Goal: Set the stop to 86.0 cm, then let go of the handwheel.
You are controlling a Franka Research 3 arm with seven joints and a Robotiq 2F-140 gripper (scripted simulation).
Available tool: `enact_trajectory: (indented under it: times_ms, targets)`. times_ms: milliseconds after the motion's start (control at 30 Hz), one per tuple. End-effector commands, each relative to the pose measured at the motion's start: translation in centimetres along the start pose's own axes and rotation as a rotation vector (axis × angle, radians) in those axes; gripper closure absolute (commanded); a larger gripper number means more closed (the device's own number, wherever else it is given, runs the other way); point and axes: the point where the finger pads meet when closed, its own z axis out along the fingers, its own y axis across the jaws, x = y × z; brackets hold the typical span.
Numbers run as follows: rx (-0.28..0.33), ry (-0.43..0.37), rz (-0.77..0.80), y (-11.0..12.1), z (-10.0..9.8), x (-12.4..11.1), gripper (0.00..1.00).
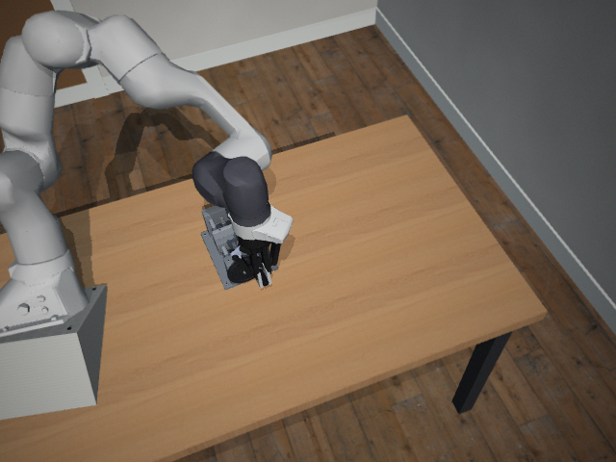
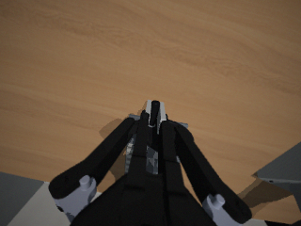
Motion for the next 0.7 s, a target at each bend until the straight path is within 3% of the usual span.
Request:
enact_trajectory:
  times_ms: [0, 667]
  targets:
    - [-0.002, -0.001, -0.009, 0.6, 1.0, 0.0, 0.96]
    - [-0.002, -0.001, -0.009, 2.7, 2.1, 0.0, 0.96]
